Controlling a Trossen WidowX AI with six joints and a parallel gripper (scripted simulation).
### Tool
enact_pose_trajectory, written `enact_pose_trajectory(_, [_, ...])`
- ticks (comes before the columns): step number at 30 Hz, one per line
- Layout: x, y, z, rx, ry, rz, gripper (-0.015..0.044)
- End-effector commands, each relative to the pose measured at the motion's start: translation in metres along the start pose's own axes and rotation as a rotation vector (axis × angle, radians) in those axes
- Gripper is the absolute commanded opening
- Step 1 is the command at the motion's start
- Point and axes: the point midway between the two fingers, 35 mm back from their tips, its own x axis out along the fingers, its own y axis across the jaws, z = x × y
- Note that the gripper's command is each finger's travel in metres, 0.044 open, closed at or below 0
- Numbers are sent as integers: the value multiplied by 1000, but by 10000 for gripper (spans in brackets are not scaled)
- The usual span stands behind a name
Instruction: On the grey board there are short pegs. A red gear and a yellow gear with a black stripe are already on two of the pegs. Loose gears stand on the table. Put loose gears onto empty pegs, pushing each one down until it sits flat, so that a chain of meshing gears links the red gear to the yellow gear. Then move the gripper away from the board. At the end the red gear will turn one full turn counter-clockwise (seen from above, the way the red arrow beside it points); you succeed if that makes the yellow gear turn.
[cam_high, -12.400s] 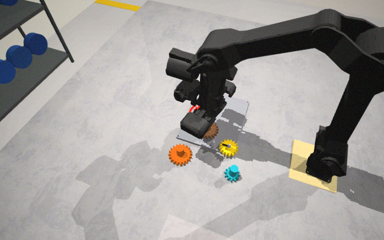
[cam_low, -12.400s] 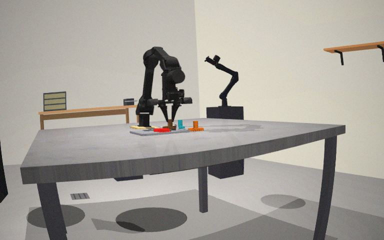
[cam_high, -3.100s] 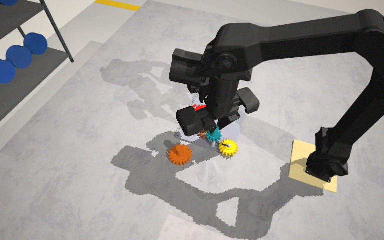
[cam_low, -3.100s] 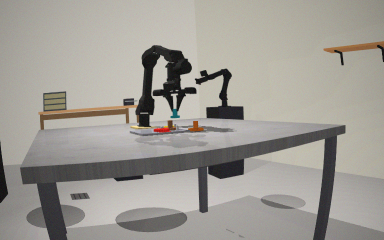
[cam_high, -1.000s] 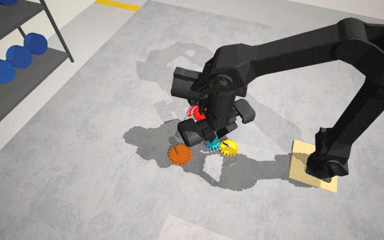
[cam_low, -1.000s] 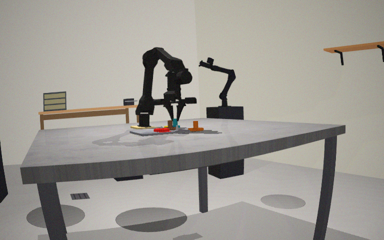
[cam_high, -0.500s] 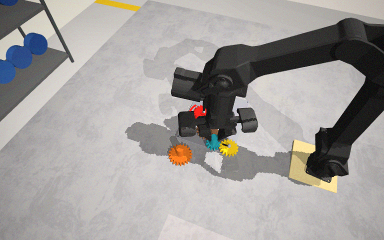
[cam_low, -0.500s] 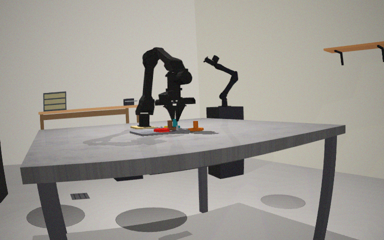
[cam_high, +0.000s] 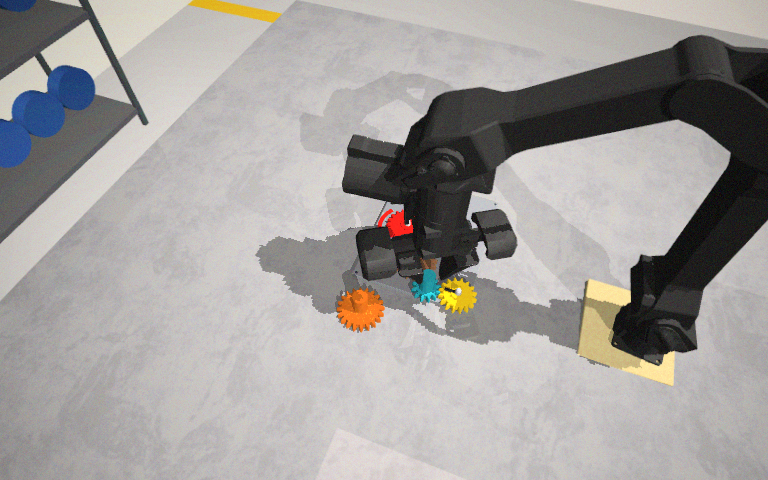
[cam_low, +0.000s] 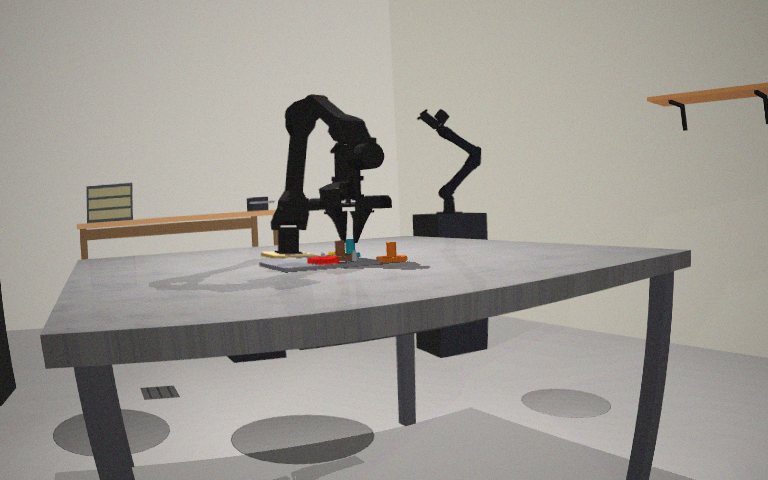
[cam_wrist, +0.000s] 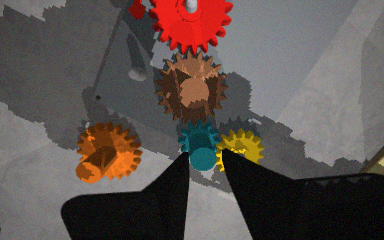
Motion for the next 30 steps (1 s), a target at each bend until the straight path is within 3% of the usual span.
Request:
enact_pose_trajectory(1, [-11,3,1,-36,-4,10,140])
enact_pose_trajectory(9, [-47,1,1,-112,-5,10,140])
enact_pose_trajectory(11, [-48,1,1,-94,-4,6,193])
enact_pose_trajectory(15, [-88,-3,-1,-94,-4,6,298])
enact_pose_trajectory(21, [-90,-3,-1,-94,-4,6,440])
enact_pose_trajectory(30, [-90,-3,-1,-94,-4,6,440])
